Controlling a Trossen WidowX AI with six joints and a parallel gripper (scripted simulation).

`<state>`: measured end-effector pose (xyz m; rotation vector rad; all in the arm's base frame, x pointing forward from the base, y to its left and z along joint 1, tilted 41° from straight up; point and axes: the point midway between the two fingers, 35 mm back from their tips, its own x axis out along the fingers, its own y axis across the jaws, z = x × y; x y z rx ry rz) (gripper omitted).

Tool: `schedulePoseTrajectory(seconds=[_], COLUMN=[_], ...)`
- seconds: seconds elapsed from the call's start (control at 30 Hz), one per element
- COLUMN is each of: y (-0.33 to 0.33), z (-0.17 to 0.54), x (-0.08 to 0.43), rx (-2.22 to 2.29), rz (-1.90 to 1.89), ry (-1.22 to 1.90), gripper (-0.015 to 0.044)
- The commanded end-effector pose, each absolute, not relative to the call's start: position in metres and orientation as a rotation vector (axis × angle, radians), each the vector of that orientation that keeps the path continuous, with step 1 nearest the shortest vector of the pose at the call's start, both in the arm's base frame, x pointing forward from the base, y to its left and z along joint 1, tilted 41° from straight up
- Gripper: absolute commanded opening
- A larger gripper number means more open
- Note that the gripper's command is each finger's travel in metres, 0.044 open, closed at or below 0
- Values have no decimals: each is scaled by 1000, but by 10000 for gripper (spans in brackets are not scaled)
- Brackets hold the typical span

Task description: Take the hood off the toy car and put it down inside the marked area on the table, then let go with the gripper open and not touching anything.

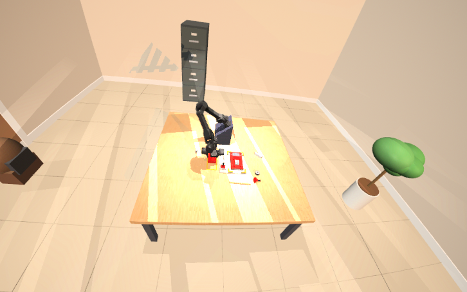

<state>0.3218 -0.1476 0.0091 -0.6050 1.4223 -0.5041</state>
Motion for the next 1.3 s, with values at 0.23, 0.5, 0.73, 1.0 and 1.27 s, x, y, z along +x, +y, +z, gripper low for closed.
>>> schedulePoseTrajectory(seconds=[0.23, 0.5, 0.73, 1.0, 1.27], y=[-153, -157, -159, -162, -164], z=[1, -3, -5, -8, -11], x=[321, 321, 321, 322, 322], rx=[-610, -611, -611, -611, -611], rz=[-497, -497, -497, -497, -498], ry=[1423, 1423, 1423, 1423, 1423], gripper=[0, 0, 0, 0, 0])
